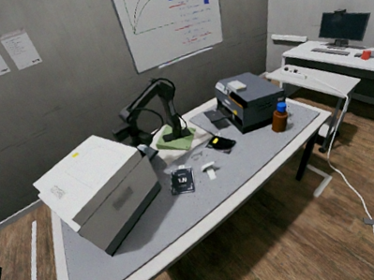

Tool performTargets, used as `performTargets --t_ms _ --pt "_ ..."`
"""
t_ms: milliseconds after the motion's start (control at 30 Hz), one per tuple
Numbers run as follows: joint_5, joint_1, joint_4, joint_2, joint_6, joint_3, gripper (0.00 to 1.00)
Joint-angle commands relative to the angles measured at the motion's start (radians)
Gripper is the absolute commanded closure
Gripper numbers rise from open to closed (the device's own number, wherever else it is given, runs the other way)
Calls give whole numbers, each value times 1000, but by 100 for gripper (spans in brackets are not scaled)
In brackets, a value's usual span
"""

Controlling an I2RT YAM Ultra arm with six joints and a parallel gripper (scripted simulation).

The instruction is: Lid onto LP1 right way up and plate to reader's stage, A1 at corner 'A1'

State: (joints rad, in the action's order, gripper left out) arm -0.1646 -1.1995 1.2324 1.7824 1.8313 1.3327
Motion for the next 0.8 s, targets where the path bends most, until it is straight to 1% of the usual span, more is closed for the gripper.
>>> performTargets --t_ms 0,100,333,367,400,567,767 --pt "-15 4 -5 -34 -8 7 14" --pt "-15 7 -14 -33 -9 -19 14" --pt "-15 4 -16 -33 -10 -30 14" --pt "-15 5 -20 -33 -10 -31 14" --pt "-15 5 -25 -33 -9 -8 14" --pt "-15 8 -26 -32 -11 -31 14" --pt "-15 8 -22 -32 -9 -28 14"
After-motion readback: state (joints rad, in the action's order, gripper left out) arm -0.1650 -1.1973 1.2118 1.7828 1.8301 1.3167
